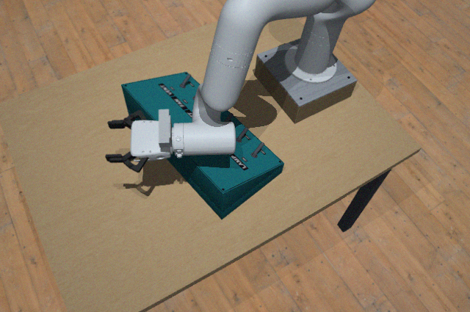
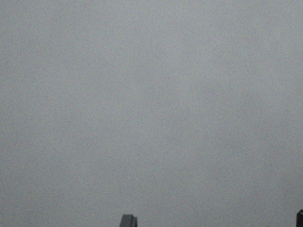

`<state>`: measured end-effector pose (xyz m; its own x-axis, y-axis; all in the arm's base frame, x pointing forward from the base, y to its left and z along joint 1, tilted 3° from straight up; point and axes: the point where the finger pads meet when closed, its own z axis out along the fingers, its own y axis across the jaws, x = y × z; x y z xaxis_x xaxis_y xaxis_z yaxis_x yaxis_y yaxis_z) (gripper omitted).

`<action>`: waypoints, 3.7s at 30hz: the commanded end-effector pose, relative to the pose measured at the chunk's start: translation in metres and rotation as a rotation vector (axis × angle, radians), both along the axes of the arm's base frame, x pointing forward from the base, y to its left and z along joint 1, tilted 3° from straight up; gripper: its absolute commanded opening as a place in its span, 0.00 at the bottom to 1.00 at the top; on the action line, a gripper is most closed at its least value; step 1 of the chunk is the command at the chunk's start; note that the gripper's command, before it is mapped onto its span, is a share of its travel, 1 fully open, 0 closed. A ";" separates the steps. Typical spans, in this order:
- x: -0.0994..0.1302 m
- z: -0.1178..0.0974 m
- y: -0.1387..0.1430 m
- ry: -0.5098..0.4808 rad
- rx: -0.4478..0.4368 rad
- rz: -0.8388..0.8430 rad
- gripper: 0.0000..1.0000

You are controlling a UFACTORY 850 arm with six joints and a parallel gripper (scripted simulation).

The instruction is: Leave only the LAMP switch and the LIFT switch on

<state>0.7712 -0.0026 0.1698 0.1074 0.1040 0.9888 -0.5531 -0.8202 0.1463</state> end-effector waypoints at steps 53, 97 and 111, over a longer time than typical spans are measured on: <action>-0.022 0.055 -0.004 -0.002 0.000 0.000 1.00; -0.134 0.124 0.053 0.261 0.164 0.186 1.00; -0.234 0.052 0.116 0.579 0.318 0.353 1.00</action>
<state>0.5750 0.0921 0.2439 0.5395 -0.0452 0.8407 -0.2250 -0.9700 0.0922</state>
